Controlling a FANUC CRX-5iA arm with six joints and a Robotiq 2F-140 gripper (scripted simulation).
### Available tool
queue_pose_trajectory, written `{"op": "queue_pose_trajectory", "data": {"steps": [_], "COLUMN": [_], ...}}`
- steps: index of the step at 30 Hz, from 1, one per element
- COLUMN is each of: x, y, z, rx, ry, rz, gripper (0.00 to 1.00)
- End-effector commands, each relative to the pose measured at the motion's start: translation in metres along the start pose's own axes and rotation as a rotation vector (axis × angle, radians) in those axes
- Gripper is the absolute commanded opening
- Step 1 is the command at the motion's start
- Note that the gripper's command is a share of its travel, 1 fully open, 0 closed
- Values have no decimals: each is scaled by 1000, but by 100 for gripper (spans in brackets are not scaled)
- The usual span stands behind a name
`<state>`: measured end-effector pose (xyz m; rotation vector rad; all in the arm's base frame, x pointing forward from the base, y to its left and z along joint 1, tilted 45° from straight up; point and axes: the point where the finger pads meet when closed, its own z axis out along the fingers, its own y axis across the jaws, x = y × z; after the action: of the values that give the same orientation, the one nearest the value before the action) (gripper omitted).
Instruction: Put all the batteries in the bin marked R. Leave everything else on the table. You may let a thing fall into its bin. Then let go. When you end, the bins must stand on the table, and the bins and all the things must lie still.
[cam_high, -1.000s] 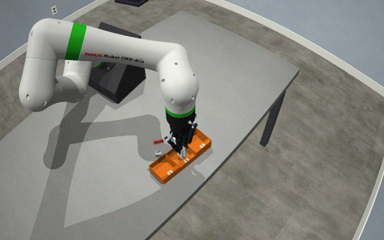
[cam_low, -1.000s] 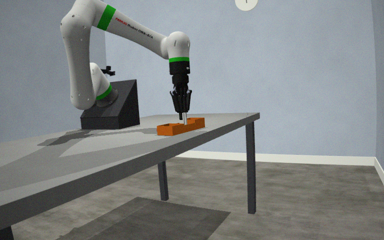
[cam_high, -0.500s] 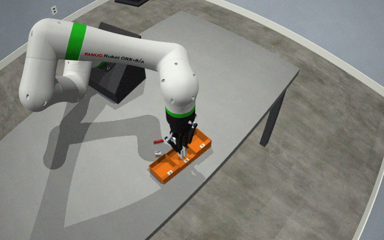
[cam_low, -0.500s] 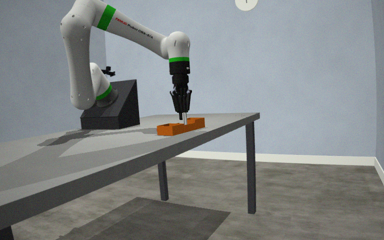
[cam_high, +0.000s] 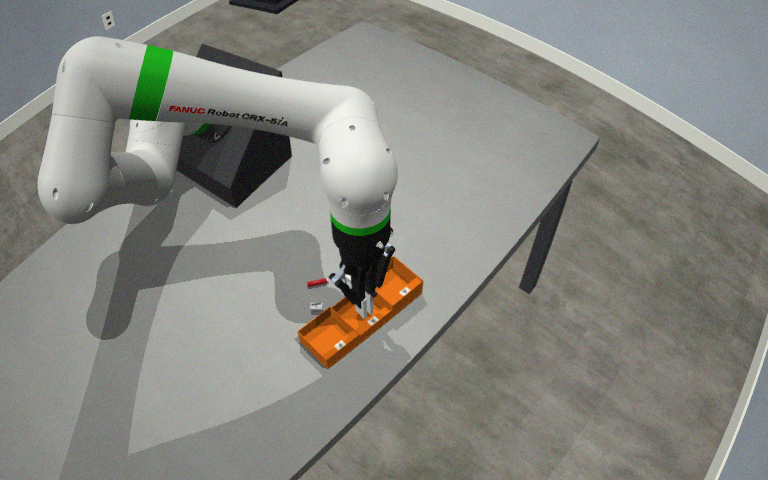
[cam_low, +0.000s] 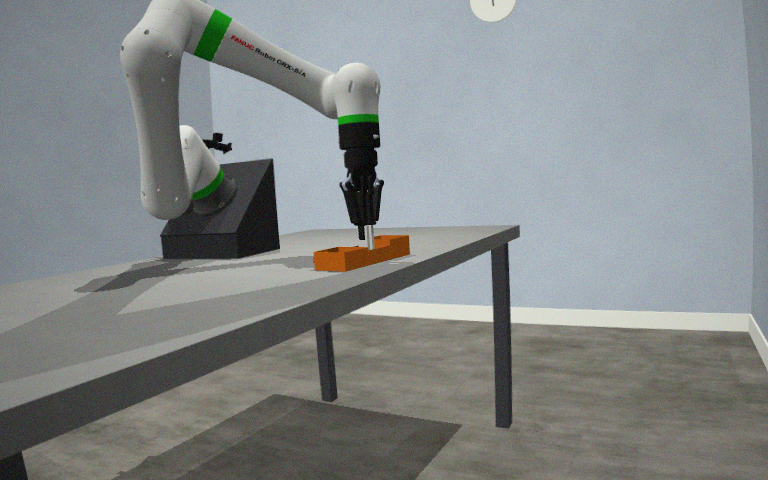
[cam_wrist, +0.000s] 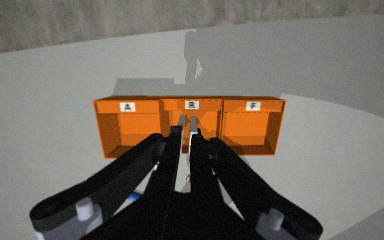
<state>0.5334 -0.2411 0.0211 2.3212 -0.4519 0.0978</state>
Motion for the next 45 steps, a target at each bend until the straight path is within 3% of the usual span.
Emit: {"op": "queue_pose_trajectory", "data": {"steps": [1,26,34,37,45], "x": [0,0,0,0,-4], "y": [0,0,0,0,-30], "z": [0,-27,-59,-60,-60], "rx": [0,0,0,0,0], "ry": [0,0,0,0,0], "rz": [0,0,0,0,0], "gripper": [5,5,5,5,5]}}
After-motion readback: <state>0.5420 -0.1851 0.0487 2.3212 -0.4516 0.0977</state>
